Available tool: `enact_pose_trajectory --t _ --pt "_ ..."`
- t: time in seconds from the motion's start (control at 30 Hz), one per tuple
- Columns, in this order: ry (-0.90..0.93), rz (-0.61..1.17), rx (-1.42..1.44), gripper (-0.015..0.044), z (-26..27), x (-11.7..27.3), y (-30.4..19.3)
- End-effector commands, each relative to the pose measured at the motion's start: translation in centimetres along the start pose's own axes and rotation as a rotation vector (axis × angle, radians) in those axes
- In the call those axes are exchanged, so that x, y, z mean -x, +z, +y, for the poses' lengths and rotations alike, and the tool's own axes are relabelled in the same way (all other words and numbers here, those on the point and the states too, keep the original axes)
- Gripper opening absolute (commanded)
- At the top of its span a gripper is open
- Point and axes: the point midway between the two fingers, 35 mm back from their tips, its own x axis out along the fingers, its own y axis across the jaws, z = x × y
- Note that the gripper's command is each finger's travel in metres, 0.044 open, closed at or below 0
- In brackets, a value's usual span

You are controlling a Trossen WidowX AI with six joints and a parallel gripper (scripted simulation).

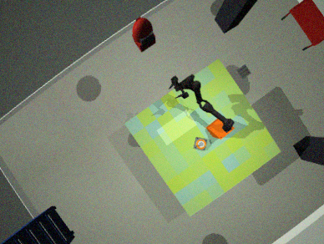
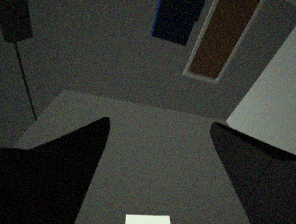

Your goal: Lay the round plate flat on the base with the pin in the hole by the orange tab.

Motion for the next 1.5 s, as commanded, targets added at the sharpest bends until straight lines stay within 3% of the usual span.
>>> enact_pose_trajectory --t 0.0,0.07,0.13,0.3,0.47,0.73,0.93,1.03,1.13,1.2,1.47 --pt "0.015 -0.005 0.005 0.0374 0.2 0.1 -0.1" --pt "0.12 -0.037 0.072 0.0321 1.7 1.4 -2.1" --pt "0.184 -0.059 0.233 0.0269 2.2 3.2 -7.1" --pt "0.268 -0.083 0.394 0.0137 2.3 4.6 -11.6" --pt "0.359 -0.115 0.716 0.0006 -0.1 5.6 -21.1" --pt "0.359 -0.142 1.151 0.0 -8.2 2.8 -31.6" --pt "0.291 -0.16 1.451 0.0 -16.1 -2.0 -35.2" --pt "0.225 -0.164 1.589 0.0 -20.3 -5.0 -35.6" --pt "0.209 -0.178 1.622 0.0 -21.2 -6.3 -34.6" --pt "0.096 -0.173 1.765 0.0 -26.0 -9.7 -33.6" --pt "-0.22 -0.165 2.029 0.0 -35.6 -16.1 -27.6"
